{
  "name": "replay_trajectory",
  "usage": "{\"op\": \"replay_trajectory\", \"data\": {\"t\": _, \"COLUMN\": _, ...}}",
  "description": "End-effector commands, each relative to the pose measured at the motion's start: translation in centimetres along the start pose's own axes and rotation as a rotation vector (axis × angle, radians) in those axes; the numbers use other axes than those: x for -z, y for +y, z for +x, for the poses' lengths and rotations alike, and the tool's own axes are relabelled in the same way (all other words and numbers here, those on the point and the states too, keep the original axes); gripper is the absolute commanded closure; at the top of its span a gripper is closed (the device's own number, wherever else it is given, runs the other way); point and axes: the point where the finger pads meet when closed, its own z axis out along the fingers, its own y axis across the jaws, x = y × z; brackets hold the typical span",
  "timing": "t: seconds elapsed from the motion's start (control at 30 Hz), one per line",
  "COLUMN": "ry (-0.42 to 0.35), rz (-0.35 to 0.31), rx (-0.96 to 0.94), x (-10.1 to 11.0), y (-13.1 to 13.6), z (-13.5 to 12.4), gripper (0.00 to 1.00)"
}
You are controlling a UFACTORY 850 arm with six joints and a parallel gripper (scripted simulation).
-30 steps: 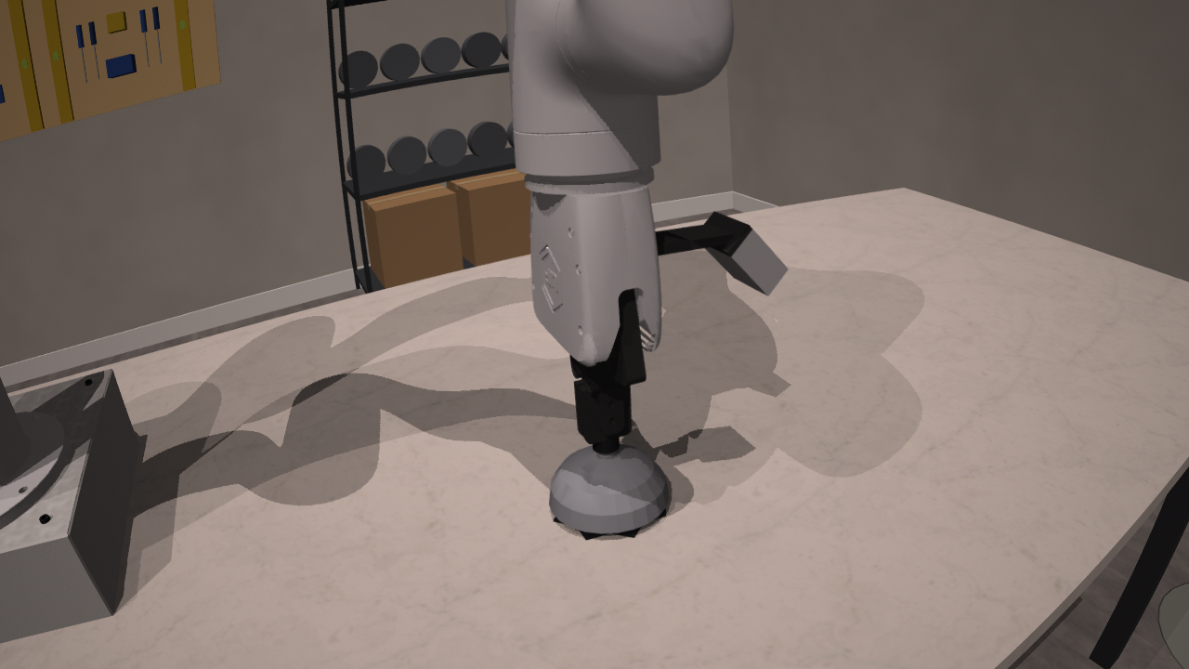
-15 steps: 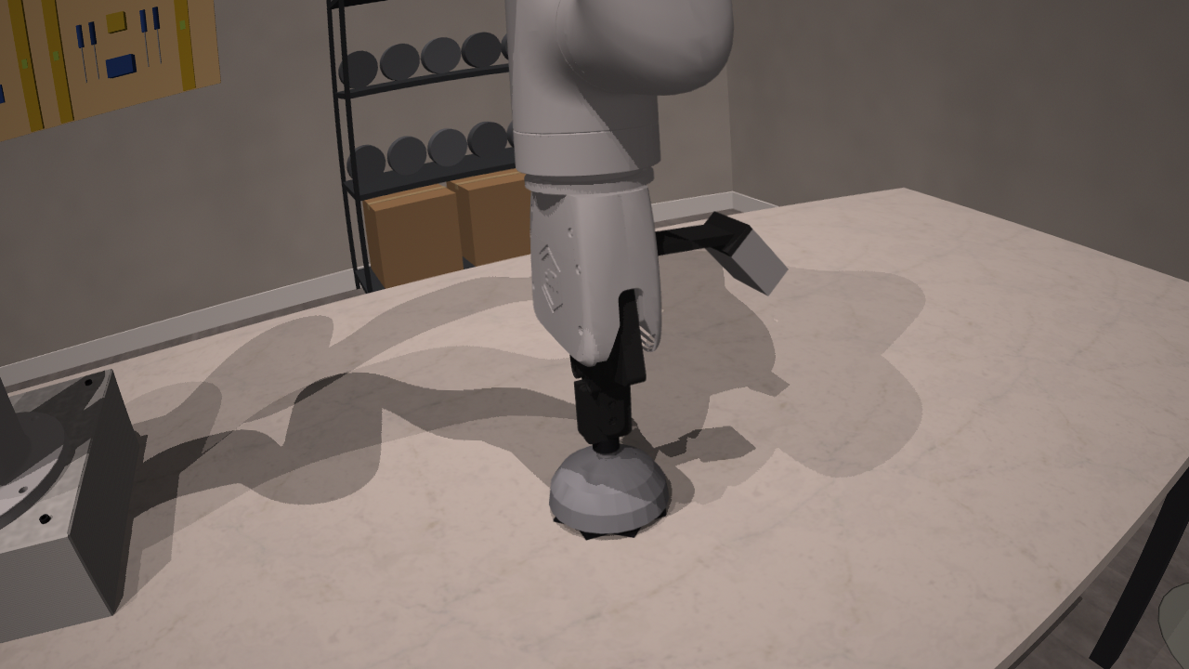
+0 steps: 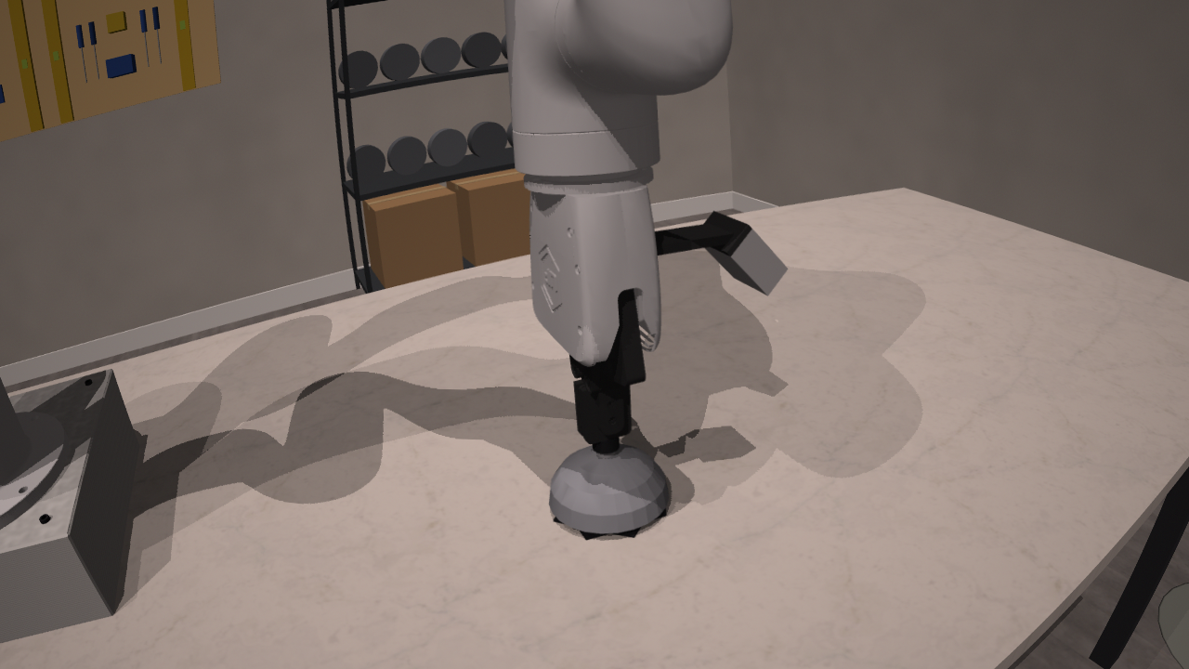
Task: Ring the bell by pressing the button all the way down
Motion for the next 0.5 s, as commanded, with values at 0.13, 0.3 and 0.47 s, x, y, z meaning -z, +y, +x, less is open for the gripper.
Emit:
{"op": "replay_trajectory", "data": {"t": 0.13, "ry": 0.002, "rz": 0.0, "rx": 0.0, "x": 1.1, "y": 0.0, "z": 0.1, "gripper": 1.0}}
{"op": "replay_trajectory", "data": {"t": 0.3, "ry": 0.002, "rz": 0.0, "rx": 0.0, "x": 2.0, "y": 0.0, "z": 0.1, "gripper": 1.0}}
{"op": "replay_trajectory", "data": {"t": 0.47, "ry": 0.002, "rz": 0.0, "rx": 0.0, "x": 3.1, "y": 0.0, "z": 0.1, "gripper": 1.0}}
